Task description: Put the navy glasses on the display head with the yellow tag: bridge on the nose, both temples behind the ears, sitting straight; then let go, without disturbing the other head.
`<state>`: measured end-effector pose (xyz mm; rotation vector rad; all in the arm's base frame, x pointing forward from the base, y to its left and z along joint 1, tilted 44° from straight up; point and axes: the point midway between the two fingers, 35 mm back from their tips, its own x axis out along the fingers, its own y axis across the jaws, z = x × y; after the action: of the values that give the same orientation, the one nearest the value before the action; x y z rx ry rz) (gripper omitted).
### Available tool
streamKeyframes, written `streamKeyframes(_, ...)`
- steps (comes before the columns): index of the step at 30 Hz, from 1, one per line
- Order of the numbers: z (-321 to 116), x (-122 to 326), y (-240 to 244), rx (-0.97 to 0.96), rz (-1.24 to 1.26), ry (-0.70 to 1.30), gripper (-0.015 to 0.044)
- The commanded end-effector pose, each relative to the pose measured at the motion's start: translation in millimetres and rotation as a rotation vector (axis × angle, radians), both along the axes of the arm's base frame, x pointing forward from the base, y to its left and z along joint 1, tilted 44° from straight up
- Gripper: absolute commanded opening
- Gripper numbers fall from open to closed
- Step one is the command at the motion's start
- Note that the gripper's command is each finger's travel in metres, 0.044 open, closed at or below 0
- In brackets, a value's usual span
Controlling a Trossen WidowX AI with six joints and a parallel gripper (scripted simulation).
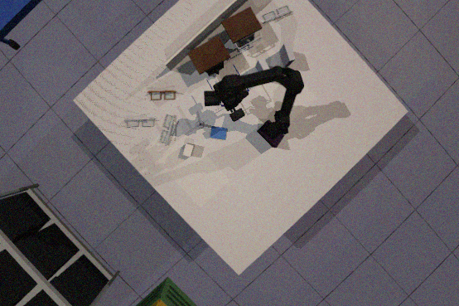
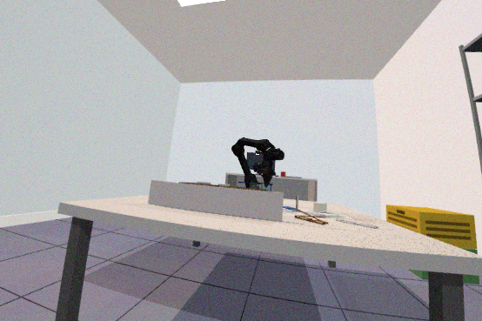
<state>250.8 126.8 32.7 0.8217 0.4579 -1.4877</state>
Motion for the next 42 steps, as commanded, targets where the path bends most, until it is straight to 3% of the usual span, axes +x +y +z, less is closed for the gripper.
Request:
streamKeyframes(1,-4,0,-4,-0.008,-0.006,-0.003,0.0)
streamKeyframes(42,-33,5,-28,-0.009,-0.006,-0.004,0.0)
